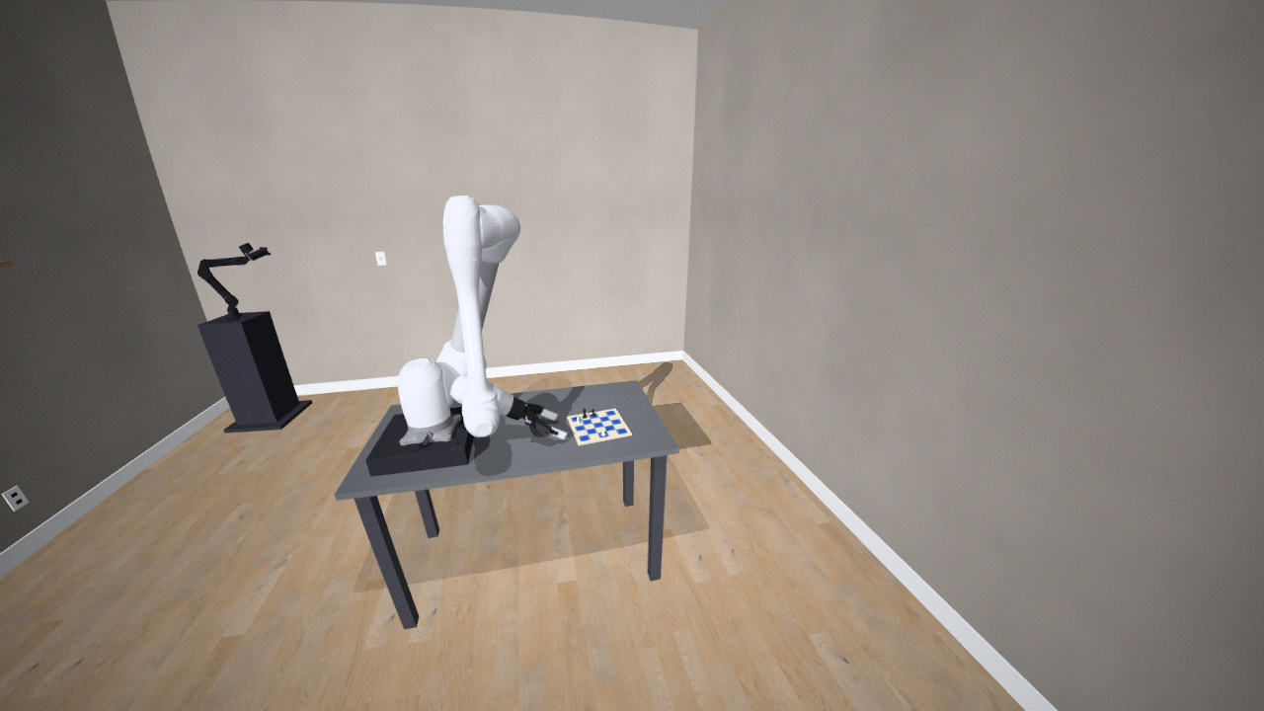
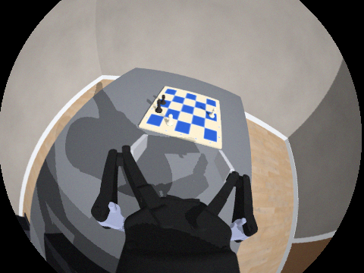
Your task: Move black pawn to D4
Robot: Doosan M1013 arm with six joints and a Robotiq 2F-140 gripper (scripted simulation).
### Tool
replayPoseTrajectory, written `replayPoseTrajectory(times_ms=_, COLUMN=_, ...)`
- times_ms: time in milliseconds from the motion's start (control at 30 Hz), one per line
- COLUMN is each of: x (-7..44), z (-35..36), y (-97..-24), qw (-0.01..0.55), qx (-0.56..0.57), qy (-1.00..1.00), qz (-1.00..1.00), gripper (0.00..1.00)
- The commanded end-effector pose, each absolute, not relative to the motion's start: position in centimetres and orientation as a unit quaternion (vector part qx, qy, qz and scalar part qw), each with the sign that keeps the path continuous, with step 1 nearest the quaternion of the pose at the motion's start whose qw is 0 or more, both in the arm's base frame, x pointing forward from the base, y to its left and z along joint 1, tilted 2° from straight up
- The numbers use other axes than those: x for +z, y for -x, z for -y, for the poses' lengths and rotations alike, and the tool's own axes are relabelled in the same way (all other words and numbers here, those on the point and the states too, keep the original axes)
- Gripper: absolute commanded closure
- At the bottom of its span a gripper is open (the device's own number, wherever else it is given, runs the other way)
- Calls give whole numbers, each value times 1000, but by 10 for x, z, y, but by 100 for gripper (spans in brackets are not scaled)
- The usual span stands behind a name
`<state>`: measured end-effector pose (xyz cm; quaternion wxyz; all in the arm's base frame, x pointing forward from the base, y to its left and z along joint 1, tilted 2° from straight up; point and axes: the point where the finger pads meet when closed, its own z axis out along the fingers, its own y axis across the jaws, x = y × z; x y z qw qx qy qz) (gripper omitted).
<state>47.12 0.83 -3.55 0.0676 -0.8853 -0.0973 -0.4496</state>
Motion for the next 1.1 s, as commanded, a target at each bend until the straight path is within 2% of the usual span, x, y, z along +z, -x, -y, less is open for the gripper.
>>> replayPoseTrajectory(times_ms=0, x=-35, z=-8, y=-471, qw=68, qx=-450, qy=885, qz=97, gripper=0)
replayPoseTrajectory(times_ms=1067, x=-25, z=-8, y=-471, qw=68, qx=-450, qy=885, qz=97, gripper=0)
